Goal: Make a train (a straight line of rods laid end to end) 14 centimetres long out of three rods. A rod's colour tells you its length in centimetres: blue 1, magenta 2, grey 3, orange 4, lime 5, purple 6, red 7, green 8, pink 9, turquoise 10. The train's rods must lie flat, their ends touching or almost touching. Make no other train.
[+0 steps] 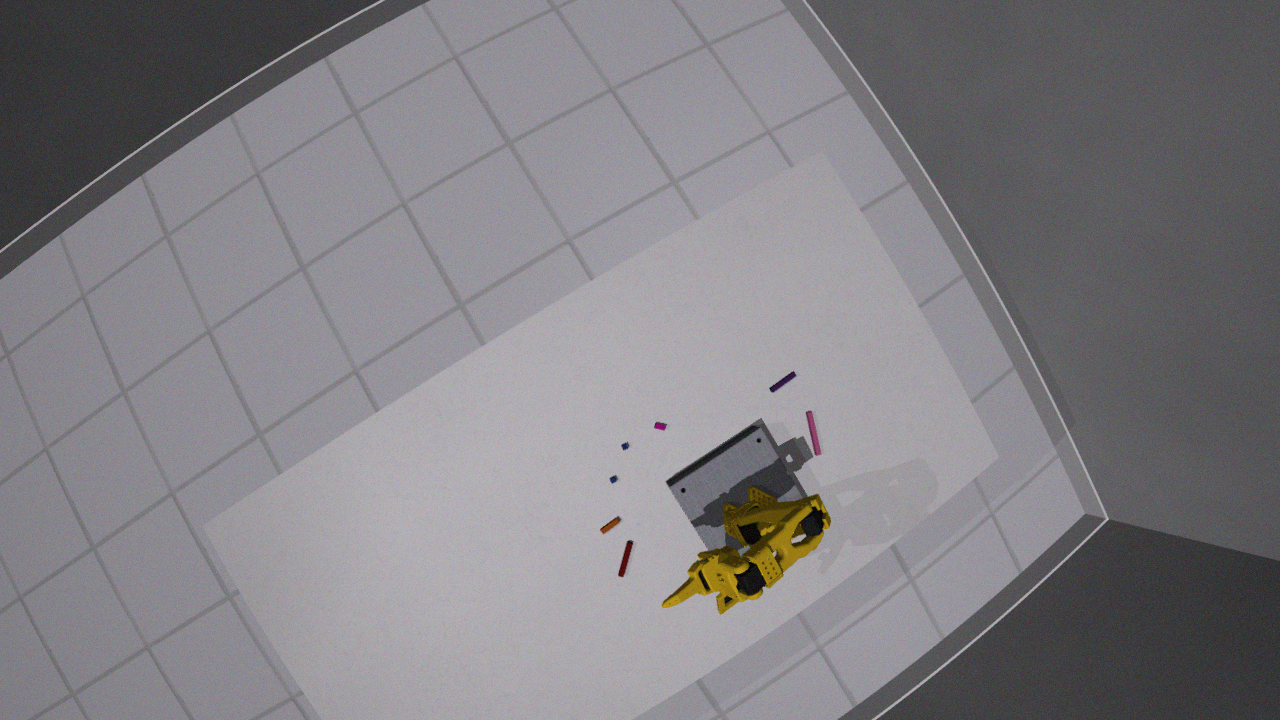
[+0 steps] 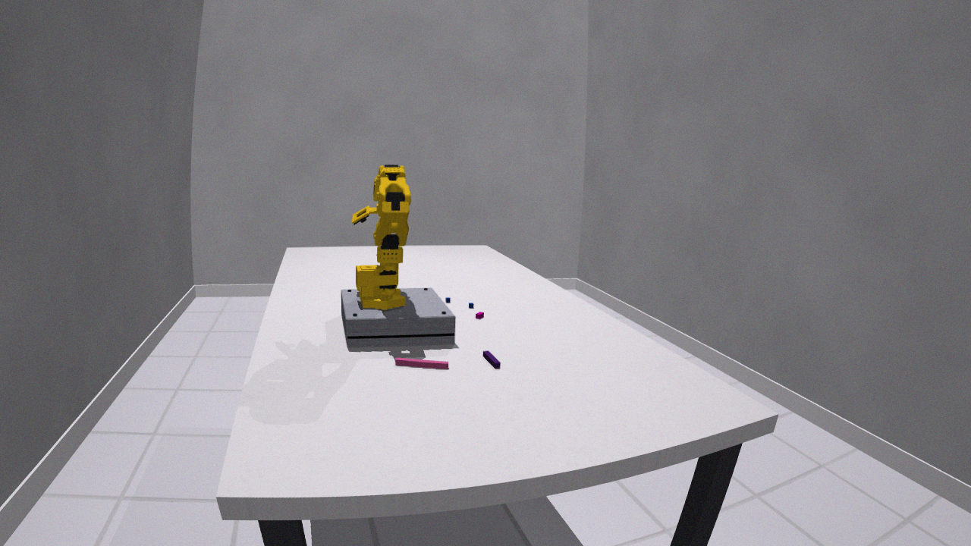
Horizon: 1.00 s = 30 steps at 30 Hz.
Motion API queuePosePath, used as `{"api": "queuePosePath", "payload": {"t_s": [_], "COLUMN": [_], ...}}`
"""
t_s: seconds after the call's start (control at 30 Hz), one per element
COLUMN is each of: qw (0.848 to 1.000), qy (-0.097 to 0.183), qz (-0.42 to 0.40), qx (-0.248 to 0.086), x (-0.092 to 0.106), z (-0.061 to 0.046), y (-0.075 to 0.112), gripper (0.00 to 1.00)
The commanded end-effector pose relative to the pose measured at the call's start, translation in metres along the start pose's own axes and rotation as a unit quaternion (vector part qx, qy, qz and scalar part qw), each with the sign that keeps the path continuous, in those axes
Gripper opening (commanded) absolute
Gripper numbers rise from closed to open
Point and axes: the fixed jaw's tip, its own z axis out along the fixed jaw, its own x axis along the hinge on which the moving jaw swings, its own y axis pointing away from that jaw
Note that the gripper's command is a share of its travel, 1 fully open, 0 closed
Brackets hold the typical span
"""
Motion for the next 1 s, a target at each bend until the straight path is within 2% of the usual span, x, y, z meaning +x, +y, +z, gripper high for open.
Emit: {"api": "queuePosePath", "payload": {"t_s": [0.0,0.7,0.97], "qw": [1.000,1.000,0.999], "qy": [-0.002,-0.001,0.009], "qz": [-0.001,0.000,0.037], "qx": [-0.007,-0.007,-0.006], "x": [-0.0012,-0.0009,0.0082], "z": [0.0011,0.0011,0.0011], "y": [0.0034,0.0034,0.0032], "gripper": [1.00,1.00,1.00]}}
